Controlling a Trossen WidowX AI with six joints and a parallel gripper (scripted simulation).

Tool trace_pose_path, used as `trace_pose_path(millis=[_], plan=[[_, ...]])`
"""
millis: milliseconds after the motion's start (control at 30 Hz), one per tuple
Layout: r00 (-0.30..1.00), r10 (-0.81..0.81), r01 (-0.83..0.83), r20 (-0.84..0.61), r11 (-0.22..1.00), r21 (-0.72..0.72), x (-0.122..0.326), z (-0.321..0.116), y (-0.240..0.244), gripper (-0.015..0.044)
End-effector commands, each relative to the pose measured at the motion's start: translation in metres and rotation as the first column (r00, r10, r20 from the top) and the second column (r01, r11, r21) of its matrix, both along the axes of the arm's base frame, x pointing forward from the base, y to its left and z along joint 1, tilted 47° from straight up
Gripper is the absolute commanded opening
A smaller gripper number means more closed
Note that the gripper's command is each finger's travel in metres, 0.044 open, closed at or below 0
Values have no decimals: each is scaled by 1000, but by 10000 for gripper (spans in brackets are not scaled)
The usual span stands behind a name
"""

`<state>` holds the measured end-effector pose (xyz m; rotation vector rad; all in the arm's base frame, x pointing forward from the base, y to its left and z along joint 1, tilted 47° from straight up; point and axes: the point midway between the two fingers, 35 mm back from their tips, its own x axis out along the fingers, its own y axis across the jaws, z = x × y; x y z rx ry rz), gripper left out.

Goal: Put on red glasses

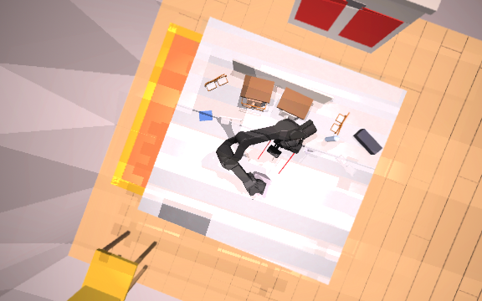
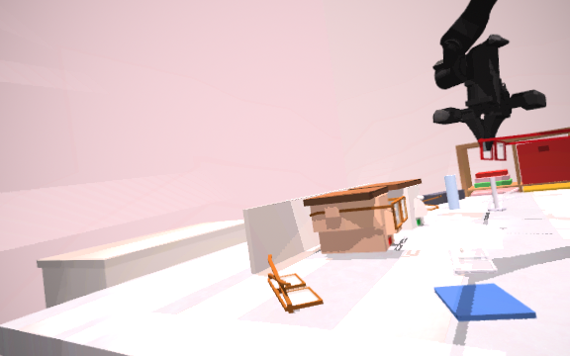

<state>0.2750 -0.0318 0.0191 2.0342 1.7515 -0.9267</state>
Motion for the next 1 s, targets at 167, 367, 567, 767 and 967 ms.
trace_pose_path(millis=[167,367,567,767,967], plan=[[915,-285,305,-285,952,28,-14,-18,-45,0],[787,-417,477,-454,879,19,-27,-29,-70,0],[616,-502,625,-607,780,-10,-43,-39,-92,0],[417,-531,745,-738,665,-58,-60,-49,-111,0],[206,-503,832,-840,542,-121,-80,-59,-127,0]])
